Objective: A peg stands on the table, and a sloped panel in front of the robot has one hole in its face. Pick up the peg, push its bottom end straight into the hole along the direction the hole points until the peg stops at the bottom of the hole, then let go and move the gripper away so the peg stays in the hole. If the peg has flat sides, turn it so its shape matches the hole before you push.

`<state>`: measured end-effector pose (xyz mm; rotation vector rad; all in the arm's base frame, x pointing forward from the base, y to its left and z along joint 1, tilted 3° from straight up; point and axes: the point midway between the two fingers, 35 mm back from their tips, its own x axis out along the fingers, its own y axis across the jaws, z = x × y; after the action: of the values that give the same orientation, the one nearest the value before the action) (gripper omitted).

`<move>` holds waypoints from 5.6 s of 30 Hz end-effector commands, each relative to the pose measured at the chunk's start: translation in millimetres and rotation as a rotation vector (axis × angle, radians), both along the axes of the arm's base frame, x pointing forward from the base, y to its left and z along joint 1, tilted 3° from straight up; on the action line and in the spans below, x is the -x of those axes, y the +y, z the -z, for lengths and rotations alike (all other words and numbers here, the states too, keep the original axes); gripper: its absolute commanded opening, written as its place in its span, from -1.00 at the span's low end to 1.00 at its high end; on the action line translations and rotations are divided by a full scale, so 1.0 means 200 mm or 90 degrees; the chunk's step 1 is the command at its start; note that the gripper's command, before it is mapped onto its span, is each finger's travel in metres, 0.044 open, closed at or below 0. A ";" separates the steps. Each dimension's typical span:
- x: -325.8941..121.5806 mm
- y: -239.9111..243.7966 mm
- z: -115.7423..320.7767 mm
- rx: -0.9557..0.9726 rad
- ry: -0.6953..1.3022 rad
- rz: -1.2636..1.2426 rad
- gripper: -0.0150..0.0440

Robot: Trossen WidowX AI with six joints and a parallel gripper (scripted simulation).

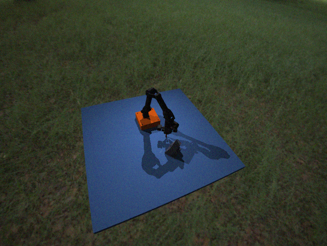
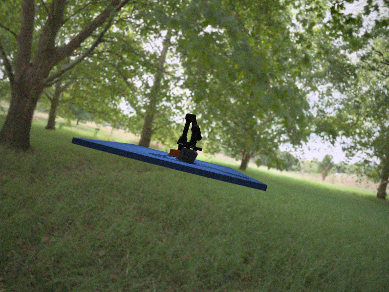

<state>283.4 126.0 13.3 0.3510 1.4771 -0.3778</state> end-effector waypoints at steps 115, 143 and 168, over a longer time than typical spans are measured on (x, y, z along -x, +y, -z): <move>-0.23 -0.19 -0.19 -0.206 -0.259 -0.259 -0.49; -0.26 -0.30 -0.18 -0.207 -0.393 -0.363 -0.49; -0.26 -0.40 -0.20 -0.172 -0.517 -0.460 -0.49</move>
<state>337.7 49.0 54.3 0.1472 0.7847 0.4919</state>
